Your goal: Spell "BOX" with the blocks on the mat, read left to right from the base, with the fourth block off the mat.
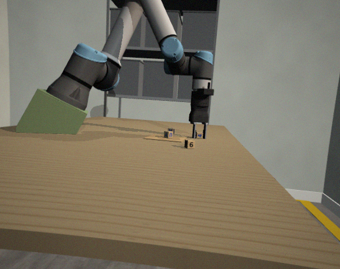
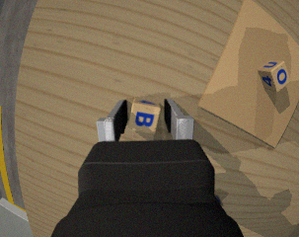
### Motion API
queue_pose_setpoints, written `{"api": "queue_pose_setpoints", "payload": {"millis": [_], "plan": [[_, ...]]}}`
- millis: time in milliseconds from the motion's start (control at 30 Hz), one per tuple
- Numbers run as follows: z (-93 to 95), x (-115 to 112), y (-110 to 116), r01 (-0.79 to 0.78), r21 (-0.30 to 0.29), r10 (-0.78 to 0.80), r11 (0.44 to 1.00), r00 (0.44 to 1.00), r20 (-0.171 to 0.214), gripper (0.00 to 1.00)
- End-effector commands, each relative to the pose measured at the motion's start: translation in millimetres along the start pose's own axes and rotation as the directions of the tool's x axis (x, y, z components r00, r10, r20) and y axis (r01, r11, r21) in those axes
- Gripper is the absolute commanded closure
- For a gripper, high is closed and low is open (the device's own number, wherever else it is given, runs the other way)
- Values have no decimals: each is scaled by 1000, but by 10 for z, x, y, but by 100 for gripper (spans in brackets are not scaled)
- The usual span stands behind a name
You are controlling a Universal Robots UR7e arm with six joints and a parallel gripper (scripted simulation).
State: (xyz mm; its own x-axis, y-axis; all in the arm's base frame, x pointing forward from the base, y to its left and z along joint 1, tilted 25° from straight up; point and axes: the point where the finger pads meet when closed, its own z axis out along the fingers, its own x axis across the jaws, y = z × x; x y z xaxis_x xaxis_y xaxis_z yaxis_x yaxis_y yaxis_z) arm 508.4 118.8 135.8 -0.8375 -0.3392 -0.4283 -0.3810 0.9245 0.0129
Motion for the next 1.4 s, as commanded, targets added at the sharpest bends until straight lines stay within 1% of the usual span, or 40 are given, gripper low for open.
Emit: {"api": "queue_pose_setpoints", "payload": {"millis": [0, 400, 433, 1367], "plan": [[-4, -5, -1, 0, 1, 0, 1000, 1000, 1, 21], [-4, -5, -1, 0, 1, 0, 1000, 1000, 1, 21], [-4, -5, -1, 0, 1, 0, 1000, 1000, 1, 51], [-4, -5, -1, 0, 1, 0, 1000, 1000, 1, 51]]}}
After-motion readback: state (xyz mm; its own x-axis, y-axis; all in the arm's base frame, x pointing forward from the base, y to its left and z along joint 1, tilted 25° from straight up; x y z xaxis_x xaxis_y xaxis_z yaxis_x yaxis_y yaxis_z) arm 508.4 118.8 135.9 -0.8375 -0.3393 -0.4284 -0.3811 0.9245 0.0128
